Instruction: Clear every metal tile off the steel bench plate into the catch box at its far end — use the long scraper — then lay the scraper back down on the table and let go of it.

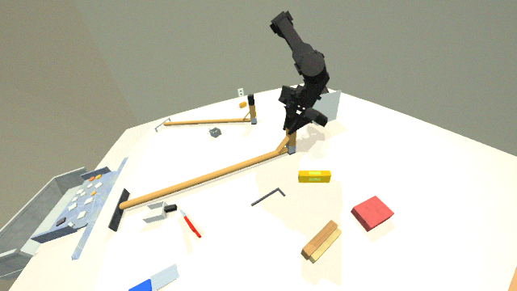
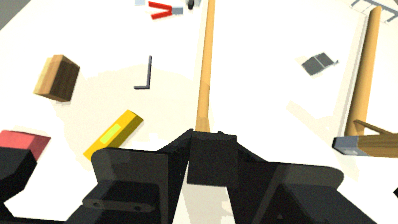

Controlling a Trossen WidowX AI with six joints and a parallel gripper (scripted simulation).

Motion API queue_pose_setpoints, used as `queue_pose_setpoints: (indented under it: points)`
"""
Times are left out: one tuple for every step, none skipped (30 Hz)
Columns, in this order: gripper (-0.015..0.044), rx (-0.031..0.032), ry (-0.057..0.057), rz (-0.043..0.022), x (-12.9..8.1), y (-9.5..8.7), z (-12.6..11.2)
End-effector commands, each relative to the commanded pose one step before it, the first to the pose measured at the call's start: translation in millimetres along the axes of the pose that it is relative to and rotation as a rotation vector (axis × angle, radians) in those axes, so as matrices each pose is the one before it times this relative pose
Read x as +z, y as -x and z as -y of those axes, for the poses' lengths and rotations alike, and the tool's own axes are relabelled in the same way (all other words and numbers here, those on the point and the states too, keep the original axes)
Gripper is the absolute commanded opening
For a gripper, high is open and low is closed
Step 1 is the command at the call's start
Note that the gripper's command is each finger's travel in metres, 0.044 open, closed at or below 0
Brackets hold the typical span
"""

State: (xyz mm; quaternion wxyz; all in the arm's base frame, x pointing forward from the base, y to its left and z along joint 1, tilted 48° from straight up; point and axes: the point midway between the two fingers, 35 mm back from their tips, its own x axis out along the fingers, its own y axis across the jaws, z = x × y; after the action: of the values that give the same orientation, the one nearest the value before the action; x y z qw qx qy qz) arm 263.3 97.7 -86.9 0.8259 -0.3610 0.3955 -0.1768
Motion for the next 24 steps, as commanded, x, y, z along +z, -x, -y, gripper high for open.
queue_pose_setpoints:
  points:
    - [0.0,0.00363,-0.0038,0.00615,2.18,3.42,4.43]
    - [0.0,0.00056,0.0,-0.00082,0.48,0.0,1.28]
    - [0.0,0.00056,0.0,-0.0008,0.47,0.0,1.29]
    - [0.0,0.00055,0.0,-0.00079,0.47,0.0,1.29]
    - [0.0,0.00055,0.0,-0.00078,0.46,0.0,1.29]
    - [0.0,0.00054,0.0,-0.00076,0.45,0.0,1.29]
    - [0.0,0.00054,0.0,-0.00075,0.44,0.0,1.3]
    - [0.0,0.00053,0.0,-0.00073,0.43,0.0,1.3]
    - [0.0,0.00053,0.0,-0.00072,0.42,0.0,1.3]
    - [0.0,0.00052,0.0,-0.00071,0.41,0.0,1.3]
    - [0.0,0.00052,0.0,-0.00069,0.41,0.0,1.3]
    - [0.0,0.00051,0.0,-0.00068,0.4,0.0,1.3]
    - [0.0,0.0005,0.0,-0.00067,0.39,0.0,1.31]
    - [0.0,0.0005,0.0,-0.00065,0.38,0.0,1.31]
    - [0.0,0.0005,0.0,-0.00064,0.37,0.0,1.32]
    - [0.0,0.00049,0.0,-0.00063,0.37,0.0,1.32]
    - [0.0,0.00048,0.0,-0.00062,0.36,0.0,1.32]
    - [0.0,0.00048,0.0,-0.0006,0.35,0.0,1.32]
    - [0.0,0.00047,0.0,-0.00059,0.34,0.0,1.32]
    - [0.0,0.00046,0.0,-0.00057,0.33,0.0,1.33]
    - [0.0,0.00046,0.0,-0.00056,0.32,0.0,1.33]
    - [0.0,0.00045,0.0,-0.00055,0.31,0.0,1.33]
    - [0.0,0.00044,0.0,-0.00053,0.31,0.0,1.33]
    - [0.0,0.00043,0.0,-0.00052,0.3,0.0,1.33]
